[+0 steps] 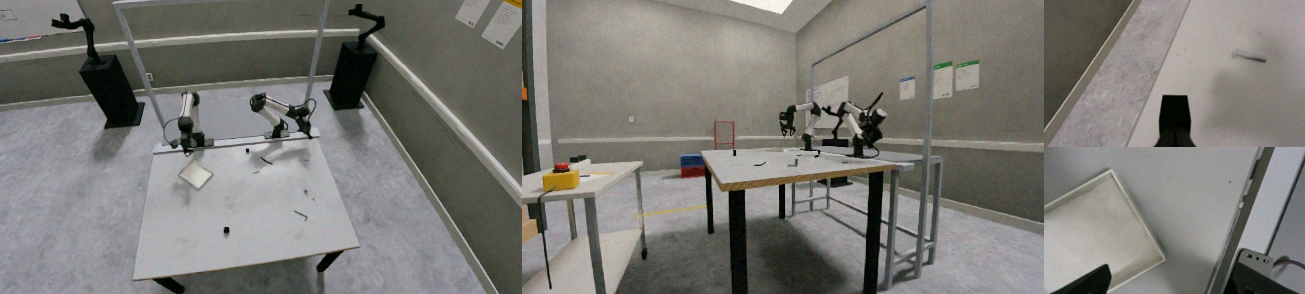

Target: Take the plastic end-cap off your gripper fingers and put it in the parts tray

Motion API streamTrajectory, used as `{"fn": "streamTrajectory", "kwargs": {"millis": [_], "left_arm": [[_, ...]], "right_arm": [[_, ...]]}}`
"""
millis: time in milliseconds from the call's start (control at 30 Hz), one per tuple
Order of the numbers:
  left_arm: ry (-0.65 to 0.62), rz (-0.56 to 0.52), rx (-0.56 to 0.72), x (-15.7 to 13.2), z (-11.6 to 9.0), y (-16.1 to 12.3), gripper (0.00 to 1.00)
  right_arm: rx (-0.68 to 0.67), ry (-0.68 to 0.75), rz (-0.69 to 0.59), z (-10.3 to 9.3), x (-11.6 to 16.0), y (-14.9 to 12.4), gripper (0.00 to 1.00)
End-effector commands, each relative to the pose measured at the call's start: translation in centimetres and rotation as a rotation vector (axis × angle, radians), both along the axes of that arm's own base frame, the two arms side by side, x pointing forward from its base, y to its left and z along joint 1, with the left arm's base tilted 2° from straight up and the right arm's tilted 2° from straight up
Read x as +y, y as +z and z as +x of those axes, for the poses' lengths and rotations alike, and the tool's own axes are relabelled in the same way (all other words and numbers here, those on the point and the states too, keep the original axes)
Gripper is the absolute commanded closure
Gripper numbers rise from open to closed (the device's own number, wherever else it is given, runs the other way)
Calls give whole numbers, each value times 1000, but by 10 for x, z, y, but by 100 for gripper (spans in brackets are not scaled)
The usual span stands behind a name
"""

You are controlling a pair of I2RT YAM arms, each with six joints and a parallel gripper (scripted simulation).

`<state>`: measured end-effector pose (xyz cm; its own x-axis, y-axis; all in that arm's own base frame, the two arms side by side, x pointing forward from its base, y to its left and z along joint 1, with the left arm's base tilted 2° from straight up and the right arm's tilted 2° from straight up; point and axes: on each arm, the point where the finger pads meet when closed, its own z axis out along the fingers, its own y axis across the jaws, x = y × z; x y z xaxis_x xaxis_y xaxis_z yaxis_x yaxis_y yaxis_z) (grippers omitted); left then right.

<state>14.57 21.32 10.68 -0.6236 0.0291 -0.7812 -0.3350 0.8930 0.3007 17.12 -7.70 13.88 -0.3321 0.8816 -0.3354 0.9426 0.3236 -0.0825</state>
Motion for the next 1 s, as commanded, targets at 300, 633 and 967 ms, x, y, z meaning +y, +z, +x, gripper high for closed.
{"fn": "streamTrajectory", "kwargs": {"millis": [300,633,967], "left_arm": [[1,13,-4,2,0,4,100],[1,13,-4,2,0,4,100],[1,13,-4,2,0,4,100]], "right_arm": [[-12,1,-3,2,0,2,0],[-1,-1,-13,2,0,9,0],[0,0,-9,3,14,42,0]]}}
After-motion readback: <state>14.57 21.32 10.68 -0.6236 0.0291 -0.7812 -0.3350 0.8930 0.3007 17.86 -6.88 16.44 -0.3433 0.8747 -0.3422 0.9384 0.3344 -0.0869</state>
